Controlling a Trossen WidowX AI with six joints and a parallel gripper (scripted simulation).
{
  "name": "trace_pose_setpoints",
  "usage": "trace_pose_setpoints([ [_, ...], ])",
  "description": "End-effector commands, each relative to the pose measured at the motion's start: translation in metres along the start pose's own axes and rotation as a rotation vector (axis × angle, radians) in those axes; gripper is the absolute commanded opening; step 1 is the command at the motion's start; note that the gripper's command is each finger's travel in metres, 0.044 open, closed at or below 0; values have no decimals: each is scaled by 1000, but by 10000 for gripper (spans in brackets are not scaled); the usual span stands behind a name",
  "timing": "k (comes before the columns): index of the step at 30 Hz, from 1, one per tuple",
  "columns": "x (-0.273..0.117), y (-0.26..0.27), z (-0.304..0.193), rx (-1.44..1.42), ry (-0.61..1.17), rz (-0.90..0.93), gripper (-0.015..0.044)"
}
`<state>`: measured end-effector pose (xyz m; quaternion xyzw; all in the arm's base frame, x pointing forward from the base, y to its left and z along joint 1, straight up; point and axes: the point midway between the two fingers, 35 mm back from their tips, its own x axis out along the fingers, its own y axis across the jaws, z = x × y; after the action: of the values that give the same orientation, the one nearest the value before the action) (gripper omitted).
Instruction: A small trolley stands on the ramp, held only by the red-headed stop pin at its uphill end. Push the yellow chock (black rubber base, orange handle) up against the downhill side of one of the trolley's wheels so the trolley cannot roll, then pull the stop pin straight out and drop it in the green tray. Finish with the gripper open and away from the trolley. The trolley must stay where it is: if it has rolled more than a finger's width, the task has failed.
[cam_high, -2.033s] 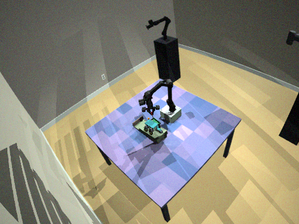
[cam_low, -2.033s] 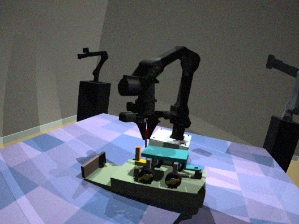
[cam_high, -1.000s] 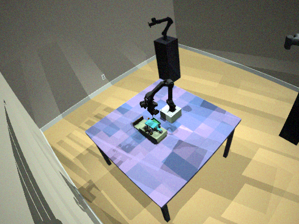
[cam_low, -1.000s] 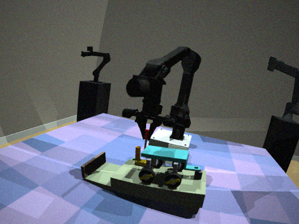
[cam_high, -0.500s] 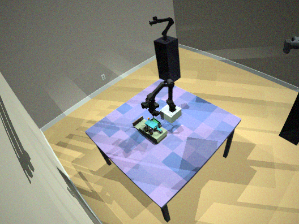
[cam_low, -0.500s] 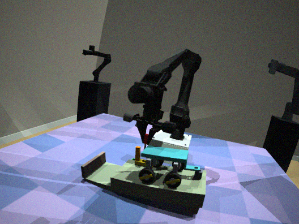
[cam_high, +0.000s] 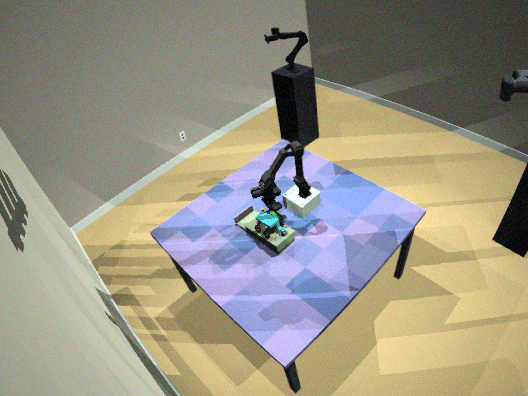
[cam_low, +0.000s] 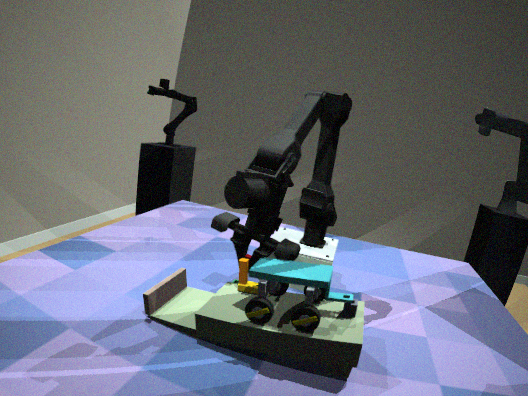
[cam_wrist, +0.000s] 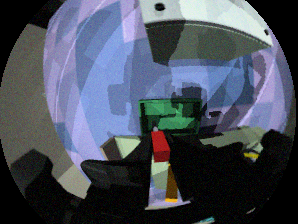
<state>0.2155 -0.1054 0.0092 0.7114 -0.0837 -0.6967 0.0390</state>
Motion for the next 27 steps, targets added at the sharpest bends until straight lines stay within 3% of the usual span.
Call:
trace_pose_setpoints([
  [1,12,5,3,-3,-6,8,0],
  [6,18,7,3,-3,-6,8,0],
  [13,18,4,3,-3,-6,8,184],
  [27,20,-8,2,-3,-6,6,190],
])
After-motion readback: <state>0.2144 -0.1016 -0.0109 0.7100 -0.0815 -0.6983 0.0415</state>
